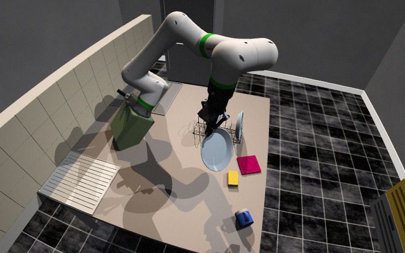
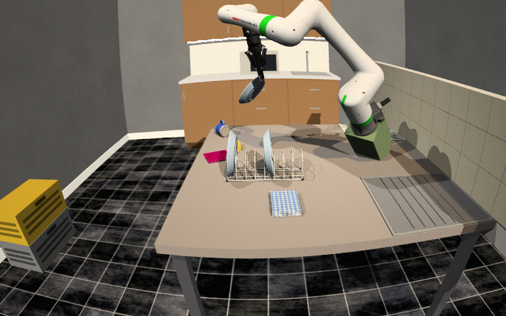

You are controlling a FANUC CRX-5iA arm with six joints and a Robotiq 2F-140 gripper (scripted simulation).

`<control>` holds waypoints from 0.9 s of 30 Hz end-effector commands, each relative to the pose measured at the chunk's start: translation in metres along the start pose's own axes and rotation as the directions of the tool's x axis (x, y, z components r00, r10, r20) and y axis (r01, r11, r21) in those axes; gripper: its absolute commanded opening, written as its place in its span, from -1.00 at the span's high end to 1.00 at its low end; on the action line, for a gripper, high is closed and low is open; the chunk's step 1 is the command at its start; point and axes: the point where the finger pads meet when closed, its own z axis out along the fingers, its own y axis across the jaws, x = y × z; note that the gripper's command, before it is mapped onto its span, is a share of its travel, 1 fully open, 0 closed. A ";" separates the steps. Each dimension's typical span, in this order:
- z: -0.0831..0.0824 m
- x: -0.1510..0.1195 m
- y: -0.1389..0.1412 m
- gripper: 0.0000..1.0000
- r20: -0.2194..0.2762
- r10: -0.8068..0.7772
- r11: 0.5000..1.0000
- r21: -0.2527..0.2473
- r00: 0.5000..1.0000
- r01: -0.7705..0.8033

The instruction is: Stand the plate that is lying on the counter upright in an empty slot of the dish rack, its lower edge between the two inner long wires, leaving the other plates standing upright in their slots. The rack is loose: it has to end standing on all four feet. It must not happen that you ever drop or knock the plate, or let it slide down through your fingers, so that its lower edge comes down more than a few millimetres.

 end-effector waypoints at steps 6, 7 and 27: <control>-0.003 0.000 0.001 0.80 -0.002 0.000 1.000 0.001 1.000 0.000; -0.003 0.000 0.001 0.80 -0.002 0.000 1.000 0.001 1.000 0.000; -0.004 0.000 0.001 0.80 -0.001 0.002 1.000 0.001 1.000 -0.002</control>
